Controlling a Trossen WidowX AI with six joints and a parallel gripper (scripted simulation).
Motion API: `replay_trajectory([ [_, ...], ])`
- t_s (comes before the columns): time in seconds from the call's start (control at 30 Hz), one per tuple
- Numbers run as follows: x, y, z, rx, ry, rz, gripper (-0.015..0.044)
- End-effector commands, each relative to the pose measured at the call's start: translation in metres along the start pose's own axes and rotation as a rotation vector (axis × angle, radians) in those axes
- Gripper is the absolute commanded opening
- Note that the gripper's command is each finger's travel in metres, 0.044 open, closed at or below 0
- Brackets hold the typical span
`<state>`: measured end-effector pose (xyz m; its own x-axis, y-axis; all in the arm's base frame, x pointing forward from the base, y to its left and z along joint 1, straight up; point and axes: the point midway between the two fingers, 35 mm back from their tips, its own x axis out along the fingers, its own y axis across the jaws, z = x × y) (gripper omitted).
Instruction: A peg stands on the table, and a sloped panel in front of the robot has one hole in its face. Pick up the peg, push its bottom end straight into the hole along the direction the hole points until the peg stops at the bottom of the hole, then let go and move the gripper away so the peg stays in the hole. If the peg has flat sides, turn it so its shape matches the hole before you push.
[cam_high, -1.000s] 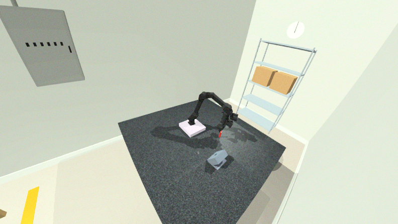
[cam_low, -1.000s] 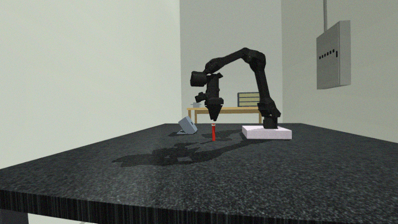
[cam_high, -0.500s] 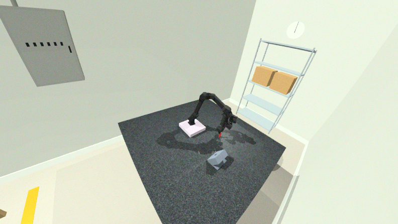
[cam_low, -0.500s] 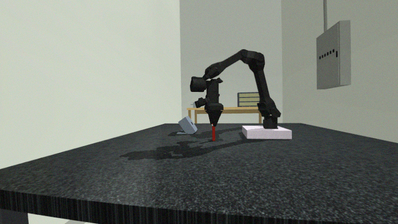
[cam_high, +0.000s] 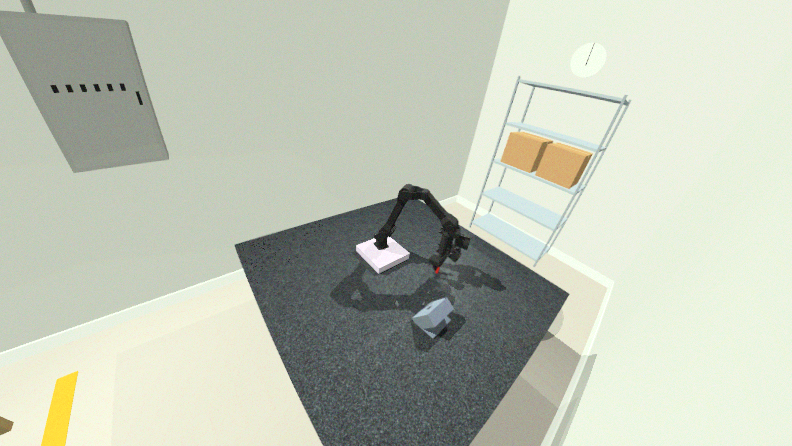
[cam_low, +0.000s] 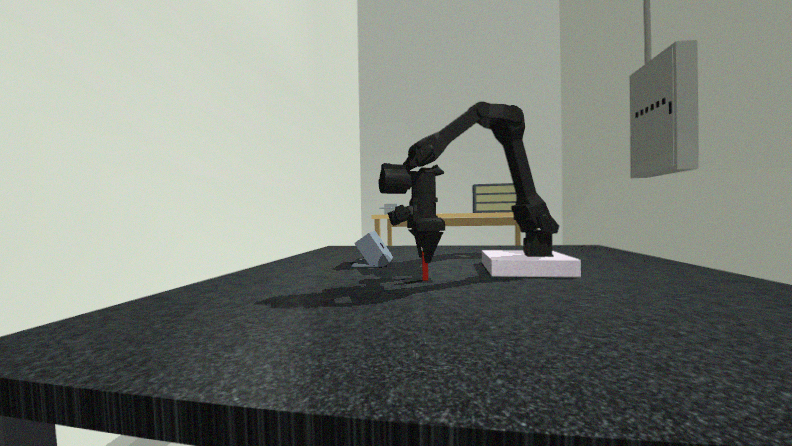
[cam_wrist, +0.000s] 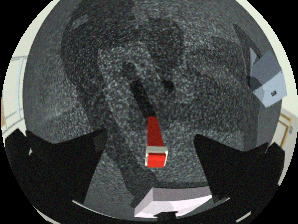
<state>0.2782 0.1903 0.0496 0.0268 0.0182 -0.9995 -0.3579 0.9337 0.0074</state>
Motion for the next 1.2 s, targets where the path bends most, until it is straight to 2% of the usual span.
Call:
replay_trajectory([
  [0.0,0.008,-0.001,-0.002,-0.004,0.005,-0.007,0.0440],
  [0.13,0.010,-0.001,-0.002,-0.004,0.005,-0.007,0.0440],
  [0.63,0.007,0.000,-0.001,0.000,0.002,-0.001,0.0046],
  [0.87,0.007,0.000,-0.001,0.000,0.002,-0.001,0.0000],
  [1.17,-0.015,0.000,0.001,-0.001,0.003,-0.002,0.0000],
])
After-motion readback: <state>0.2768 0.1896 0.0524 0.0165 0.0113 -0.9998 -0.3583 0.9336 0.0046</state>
